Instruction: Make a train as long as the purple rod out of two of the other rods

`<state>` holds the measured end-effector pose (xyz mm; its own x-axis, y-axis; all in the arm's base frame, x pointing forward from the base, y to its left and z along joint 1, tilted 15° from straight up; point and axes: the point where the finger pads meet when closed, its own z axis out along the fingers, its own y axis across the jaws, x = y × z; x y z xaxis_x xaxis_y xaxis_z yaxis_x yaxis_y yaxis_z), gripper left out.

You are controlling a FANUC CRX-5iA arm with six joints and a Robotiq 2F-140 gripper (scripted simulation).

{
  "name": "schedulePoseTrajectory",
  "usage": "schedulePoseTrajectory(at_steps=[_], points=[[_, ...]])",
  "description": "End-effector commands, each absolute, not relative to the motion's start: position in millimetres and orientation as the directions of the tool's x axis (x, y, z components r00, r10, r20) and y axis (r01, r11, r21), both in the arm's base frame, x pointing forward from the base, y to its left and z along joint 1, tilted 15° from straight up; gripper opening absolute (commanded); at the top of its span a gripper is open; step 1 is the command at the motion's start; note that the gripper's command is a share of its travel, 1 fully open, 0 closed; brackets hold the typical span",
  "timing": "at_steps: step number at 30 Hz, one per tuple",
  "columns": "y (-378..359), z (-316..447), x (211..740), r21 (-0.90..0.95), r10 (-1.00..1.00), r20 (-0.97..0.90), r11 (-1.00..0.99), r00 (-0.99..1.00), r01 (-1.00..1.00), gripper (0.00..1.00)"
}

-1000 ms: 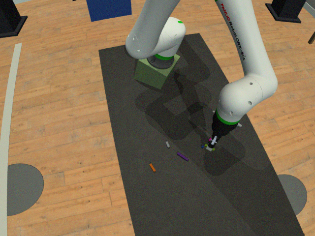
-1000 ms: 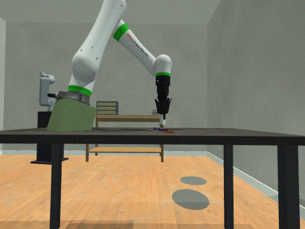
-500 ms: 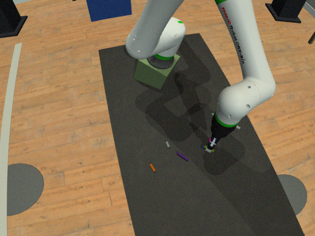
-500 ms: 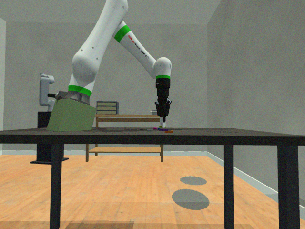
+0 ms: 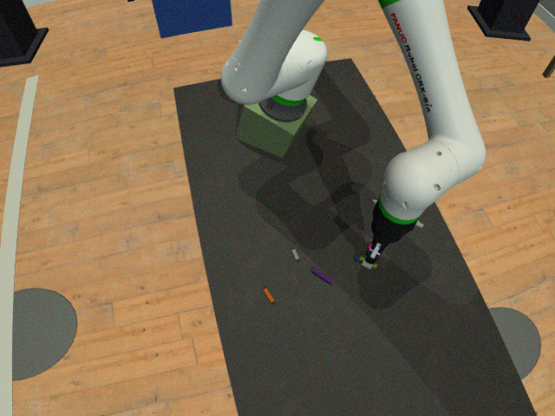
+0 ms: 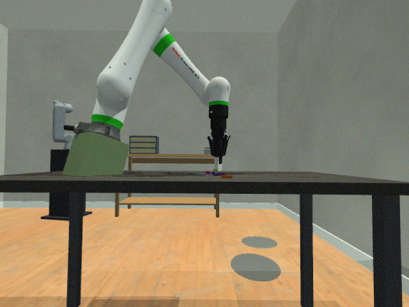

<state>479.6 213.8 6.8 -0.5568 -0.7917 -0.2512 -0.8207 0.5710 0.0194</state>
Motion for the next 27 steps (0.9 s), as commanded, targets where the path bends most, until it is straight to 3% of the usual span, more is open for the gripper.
schedulePoseTrajectory(at_steps=[1, 27], points=[[213.8, 6.9, 479.8, 0.019, -0.792, -0.251, 0.571, -0.557, -0.821, 0.03], [215.1, 1.1, 480.6, 0.019, -0.792, -0.251, 0.571, -0.557, -0.821, 0.03]])
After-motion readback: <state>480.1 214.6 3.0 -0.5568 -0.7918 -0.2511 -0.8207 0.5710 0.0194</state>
